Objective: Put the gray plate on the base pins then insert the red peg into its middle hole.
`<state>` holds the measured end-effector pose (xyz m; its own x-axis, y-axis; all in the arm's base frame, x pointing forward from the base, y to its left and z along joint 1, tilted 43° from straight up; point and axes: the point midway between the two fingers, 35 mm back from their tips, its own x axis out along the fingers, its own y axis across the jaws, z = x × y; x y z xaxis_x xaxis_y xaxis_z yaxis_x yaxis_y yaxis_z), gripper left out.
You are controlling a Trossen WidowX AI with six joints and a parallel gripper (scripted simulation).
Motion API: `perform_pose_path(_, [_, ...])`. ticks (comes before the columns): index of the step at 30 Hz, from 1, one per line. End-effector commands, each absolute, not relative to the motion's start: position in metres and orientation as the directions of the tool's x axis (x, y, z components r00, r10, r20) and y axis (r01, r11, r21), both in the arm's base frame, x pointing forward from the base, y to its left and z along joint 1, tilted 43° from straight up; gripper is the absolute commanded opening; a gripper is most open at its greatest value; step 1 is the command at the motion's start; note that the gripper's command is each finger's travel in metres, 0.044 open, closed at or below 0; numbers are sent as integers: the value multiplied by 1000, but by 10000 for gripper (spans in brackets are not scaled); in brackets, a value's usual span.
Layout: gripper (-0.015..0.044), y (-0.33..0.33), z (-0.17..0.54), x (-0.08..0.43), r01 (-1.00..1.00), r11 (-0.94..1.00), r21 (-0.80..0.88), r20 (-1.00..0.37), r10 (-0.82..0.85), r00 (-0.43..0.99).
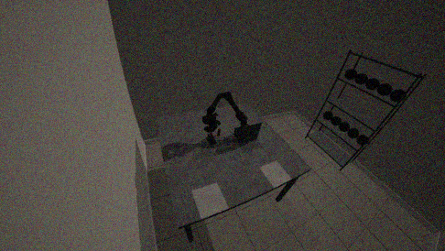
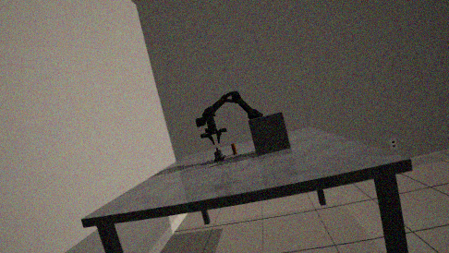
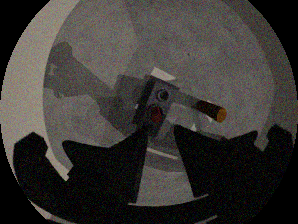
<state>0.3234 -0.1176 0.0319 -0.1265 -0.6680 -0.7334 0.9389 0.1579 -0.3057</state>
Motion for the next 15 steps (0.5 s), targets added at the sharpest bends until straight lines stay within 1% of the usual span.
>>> perform_pose_path(1, [150, -115, 34, 324, 941, 156, -300, -733, -669, -123])
perform_pose_path(15, [150, -109, 40, 322, 941, 156, -300, -733, -668, -123])
